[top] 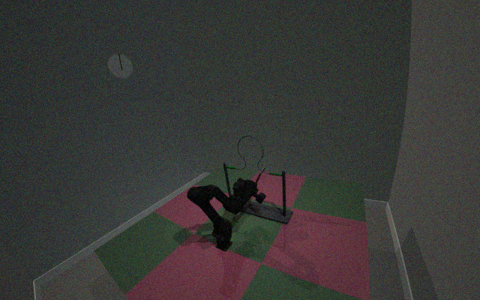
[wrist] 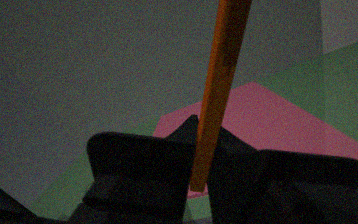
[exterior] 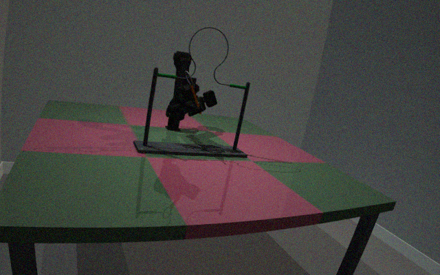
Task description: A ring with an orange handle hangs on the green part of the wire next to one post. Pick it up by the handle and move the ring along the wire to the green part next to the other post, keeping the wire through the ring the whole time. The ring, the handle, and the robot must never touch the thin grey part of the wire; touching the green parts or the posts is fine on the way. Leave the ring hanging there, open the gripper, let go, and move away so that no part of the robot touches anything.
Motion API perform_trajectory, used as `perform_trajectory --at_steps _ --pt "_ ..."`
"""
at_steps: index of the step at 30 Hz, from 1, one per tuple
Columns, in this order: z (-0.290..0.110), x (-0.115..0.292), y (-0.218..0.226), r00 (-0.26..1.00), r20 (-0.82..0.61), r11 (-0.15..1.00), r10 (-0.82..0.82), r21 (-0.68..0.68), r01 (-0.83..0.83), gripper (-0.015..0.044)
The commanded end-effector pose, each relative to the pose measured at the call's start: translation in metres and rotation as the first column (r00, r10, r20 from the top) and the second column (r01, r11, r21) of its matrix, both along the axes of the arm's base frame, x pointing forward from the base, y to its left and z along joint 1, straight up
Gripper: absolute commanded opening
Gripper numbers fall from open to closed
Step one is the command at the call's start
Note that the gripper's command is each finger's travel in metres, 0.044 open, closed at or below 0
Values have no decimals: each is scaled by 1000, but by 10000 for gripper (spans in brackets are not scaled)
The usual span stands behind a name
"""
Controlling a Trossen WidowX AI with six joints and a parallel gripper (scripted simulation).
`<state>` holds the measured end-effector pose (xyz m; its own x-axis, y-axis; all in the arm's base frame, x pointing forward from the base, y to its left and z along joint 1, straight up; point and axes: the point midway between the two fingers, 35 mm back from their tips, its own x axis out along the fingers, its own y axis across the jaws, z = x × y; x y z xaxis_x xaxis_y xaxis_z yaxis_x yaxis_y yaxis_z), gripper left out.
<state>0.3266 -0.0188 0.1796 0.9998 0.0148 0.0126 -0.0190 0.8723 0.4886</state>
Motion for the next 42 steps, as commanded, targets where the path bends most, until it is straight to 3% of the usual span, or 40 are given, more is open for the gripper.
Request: perform_trajectory --at_steps 1,13,25,32,42 --pt "9 -1 9 1000 -3 997 4 73 -4 -150" --pt "31 -18 34 989 -98 958 108 275 -77 -150" --pt "65 -49 52 923 -199 843 328 504 -191 -150" --pt "90 -63 58 873 -184 725 451 646 -238 -150" --pt "124 -65 67 866 -84 559 493 794 -241 -150"
